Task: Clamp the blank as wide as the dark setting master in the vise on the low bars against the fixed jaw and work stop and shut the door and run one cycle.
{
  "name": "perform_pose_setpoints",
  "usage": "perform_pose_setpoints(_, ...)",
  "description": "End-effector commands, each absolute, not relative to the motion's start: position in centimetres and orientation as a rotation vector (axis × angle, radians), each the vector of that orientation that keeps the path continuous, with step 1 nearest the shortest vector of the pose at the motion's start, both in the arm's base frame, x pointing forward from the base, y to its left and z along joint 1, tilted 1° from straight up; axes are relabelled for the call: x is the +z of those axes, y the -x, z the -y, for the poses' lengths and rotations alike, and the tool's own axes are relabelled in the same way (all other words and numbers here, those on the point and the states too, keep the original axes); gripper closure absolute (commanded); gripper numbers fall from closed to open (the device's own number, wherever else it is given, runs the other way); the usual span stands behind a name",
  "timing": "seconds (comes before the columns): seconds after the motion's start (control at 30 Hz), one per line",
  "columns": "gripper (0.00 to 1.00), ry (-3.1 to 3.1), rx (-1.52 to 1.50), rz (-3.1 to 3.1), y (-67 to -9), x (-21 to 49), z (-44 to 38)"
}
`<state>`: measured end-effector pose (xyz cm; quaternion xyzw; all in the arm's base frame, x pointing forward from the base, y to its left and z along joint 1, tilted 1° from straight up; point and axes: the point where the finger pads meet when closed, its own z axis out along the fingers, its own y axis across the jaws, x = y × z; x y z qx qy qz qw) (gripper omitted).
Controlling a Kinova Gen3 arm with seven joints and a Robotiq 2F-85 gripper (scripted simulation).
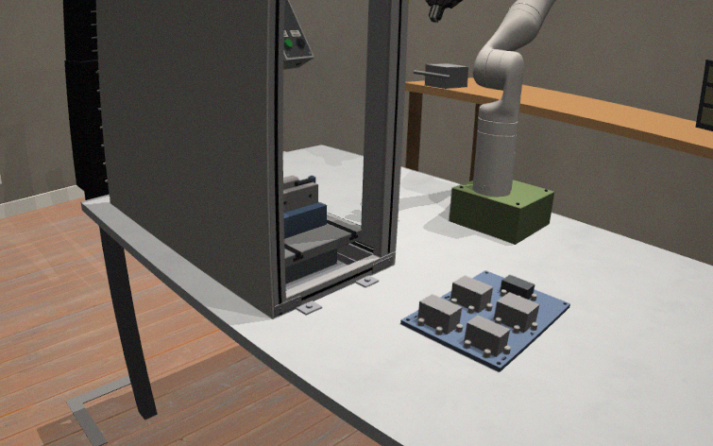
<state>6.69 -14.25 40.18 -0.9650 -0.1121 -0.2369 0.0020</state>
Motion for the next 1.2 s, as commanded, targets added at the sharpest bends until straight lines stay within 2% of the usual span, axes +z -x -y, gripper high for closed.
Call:
perform_pose_setpoints(0.0,0.9,3.024,-0.653,0.521,-8.1,39.9,12.0)
perform_pose_setpoints(0.47,0.9,3.015,-0.583,0.647,-9.2,39.7,10.3)
perform_pose_setpoints(0.63,0.9,2.972,-0.41,0.937,-11.7,39.3,6.4)
perform_pose_setpoints(1.03,0.9,2.972,-0.41,0.937,-11.7,39.3,6.4)
perform_pose_setpoints(1.17,0.9,2.913,-0.27,1.158,-13.7,39.0,3.4)
